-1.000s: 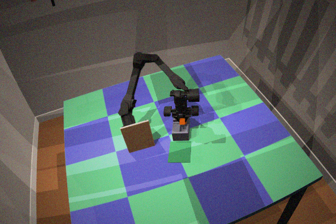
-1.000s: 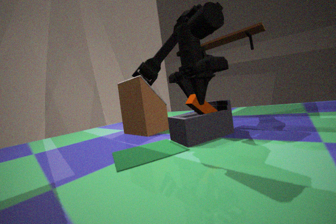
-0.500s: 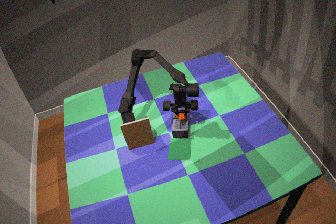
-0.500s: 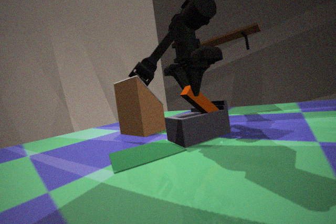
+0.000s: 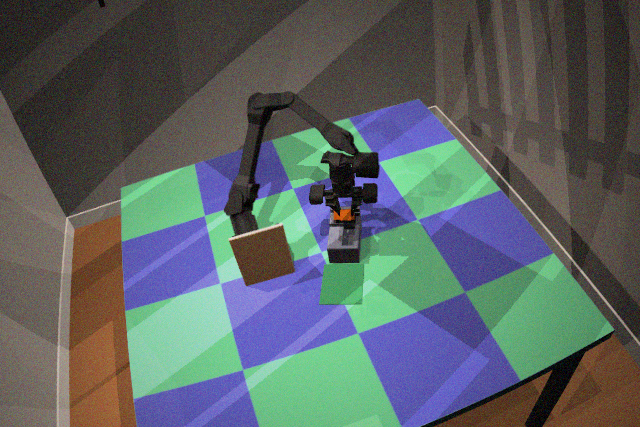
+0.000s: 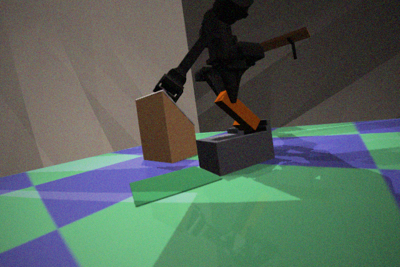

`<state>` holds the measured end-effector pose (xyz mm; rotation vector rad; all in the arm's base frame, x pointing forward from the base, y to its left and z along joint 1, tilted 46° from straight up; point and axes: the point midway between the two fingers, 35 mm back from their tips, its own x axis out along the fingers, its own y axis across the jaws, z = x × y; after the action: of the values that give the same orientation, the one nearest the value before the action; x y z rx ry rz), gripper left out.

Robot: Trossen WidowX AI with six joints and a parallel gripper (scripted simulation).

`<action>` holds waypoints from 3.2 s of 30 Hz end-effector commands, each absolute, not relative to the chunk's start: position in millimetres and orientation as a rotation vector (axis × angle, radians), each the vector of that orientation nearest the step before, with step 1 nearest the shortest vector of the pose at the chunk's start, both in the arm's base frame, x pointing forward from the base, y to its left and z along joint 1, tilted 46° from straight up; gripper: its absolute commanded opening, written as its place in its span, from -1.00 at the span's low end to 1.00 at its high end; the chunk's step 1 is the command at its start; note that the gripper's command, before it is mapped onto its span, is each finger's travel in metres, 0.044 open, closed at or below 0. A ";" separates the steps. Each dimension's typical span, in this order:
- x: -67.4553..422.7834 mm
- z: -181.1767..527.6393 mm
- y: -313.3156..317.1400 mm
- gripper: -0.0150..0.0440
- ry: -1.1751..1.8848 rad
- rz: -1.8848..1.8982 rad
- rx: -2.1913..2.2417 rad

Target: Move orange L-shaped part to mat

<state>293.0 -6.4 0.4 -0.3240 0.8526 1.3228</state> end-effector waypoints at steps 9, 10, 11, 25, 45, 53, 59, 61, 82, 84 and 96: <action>293.5 12.8 -19.7 -0.49 0.853 1.321 -0.333; 293.4 12.0 -18.9 -0.49 0.853 1.321 -0.333; 293.4 12.2 -19.0 -0.49 0.853 1.321 -0.333; 274.6 -18.0 -48.6 -0.49 0.855 1.320 -0.334; 229.8 -80.9 -112.6 -0.49 0.860 1.318 -0.339; 219.5 -94.8 -126.9 -0.49 0.862 1.317 -0.340; 219.7 -97.5 -124.2 -0.49 0.862 1.317 -0.340; 219.7 -99.8 -122.1 -0.49 0.861 1.317 -0.340; 220.2 -124.0 -97.8 -0.49 0.860 1.318 -0.340; 220.2 -126.3 -95.5 -0.49 0.860 1.318 -0.339; 220.4 -140.1 -81.5 -0.49 0.859 1.318 -0.339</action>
<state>220.9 -86.7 -136.1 -0.3477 0.8603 1.3194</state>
